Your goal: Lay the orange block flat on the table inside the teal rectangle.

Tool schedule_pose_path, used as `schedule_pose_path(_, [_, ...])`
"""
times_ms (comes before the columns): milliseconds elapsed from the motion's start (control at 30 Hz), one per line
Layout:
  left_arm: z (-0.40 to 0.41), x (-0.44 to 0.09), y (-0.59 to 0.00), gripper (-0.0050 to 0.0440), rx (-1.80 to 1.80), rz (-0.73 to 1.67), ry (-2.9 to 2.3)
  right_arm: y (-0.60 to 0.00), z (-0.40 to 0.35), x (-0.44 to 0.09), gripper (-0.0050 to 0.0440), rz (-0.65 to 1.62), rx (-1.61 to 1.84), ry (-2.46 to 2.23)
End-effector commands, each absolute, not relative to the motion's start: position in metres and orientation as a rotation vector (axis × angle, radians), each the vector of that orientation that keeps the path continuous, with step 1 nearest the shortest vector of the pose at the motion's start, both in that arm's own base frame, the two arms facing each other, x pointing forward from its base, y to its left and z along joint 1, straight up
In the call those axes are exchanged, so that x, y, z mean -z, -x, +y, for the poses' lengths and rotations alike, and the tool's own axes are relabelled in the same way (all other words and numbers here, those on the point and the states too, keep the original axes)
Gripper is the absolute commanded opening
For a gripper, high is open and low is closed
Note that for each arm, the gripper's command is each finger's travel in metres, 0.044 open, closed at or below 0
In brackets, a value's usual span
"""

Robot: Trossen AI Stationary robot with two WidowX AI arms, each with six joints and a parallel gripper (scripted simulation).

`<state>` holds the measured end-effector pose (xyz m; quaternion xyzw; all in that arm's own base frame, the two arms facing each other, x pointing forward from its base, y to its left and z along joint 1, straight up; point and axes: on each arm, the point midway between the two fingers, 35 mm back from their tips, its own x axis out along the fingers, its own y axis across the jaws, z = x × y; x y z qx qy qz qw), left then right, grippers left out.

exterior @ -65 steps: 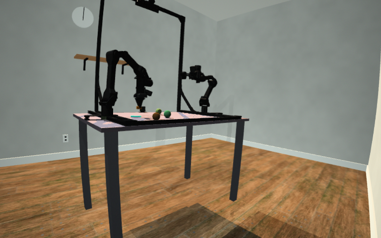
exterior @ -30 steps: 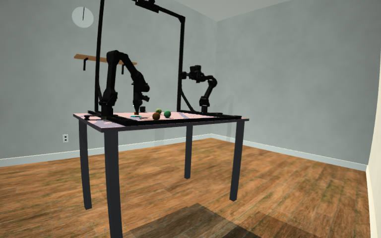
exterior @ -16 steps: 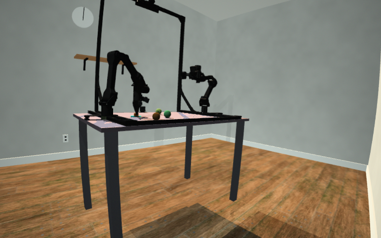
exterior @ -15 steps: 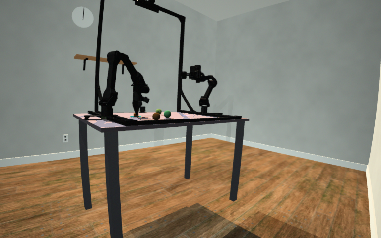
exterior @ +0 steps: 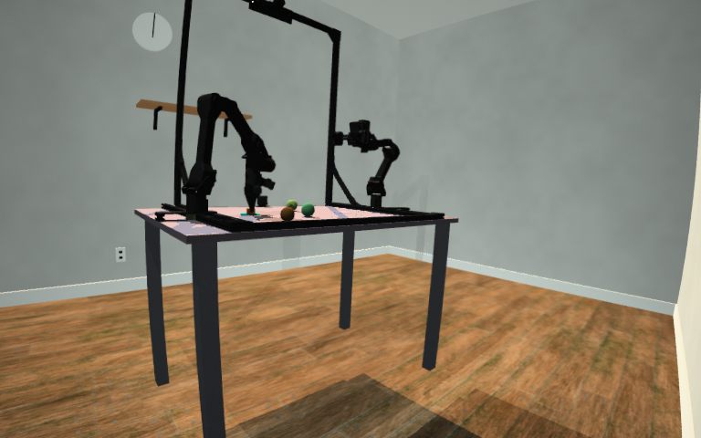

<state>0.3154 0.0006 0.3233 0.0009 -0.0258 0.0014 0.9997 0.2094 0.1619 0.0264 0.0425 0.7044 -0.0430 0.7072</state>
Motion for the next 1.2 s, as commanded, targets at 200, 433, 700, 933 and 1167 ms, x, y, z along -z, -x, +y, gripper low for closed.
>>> schedule_pose_path(200, [0.0,-0.323,-0.316,0.044,0.0,-0.05,0.0,-0.209,0.162,-0.027,0.0264,1.565,0.093,-0.093])
schedule_pose_path(433, [0.0,-0.323,-0.316,0.044,0.0,-0.05,0.0,-0.209,0.162,-0.027,0.0432,1.565,0.093,-0.093])
schedule_pose_path(700, [0.0,-0.323,-0.316,0.044,0.0,-0.05,0.0,-0.209,0.162,-0.027,0.044,1.565,0.093,-0.093])
schedule_pose_path(933, [0.0,-0.323,-0.316,0.044,0.0,-0.05,0.0,-0.208,0.162,-0.061,0.044,1.569,0.094,-0.094])
schedule_pose_path(1167, [0.0,-0.323,-0.316,0.044,0.0,-0.05,0.0,-0.267,0.143,-0.098,0.044,1.235,-0.081,-0.214])
